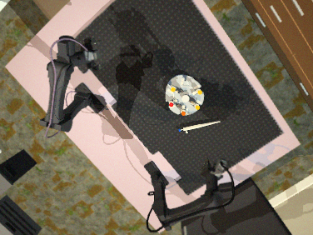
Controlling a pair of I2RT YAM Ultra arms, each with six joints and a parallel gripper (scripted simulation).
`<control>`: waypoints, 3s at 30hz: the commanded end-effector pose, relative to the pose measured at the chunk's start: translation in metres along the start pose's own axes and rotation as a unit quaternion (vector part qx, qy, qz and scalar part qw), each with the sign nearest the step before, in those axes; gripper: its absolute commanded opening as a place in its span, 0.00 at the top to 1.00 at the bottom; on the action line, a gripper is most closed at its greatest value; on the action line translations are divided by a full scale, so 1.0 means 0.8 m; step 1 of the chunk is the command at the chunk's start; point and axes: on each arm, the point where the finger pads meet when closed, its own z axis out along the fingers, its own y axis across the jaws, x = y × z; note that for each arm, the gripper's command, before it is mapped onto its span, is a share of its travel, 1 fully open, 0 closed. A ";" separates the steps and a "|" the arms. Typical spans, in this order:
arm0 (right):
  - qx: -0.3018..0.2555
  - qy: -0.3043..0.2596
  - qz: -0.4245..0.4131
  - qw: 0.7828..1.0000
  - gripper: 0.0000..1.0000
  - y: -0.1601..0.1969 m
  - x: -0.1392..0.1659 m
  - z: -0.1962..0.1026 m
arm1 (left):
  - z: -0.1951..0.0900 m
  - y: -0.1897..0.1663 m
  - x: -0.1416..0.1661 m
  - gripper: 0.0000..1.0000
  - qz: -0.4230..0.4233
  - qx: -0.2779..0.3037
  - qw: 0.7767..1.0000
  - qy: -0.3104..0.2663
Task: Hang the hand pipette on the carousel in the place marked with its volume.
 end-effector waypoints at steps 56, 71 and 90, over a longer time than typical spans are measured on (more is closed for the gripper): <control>0.151 0.159 0.378 0.899 0.46 0.145 -0.038 0.145 | -0.005 0.004 -0.009 0.00 0.008 -0.004 1.000 -0.015; 0.151 0.160 0.377 0.900 0.46 0.138 -0.018 0.190 | -0.005 0.004 -0.009 0.00 0.008 -0.004 1.000 -0.015; 0.144 0.140 0.377 0.904 0.46 0.134 -0.022 0.217 | -0.005 0.004 -0.009 0.00 0.008 -0.004 1.000 -0.015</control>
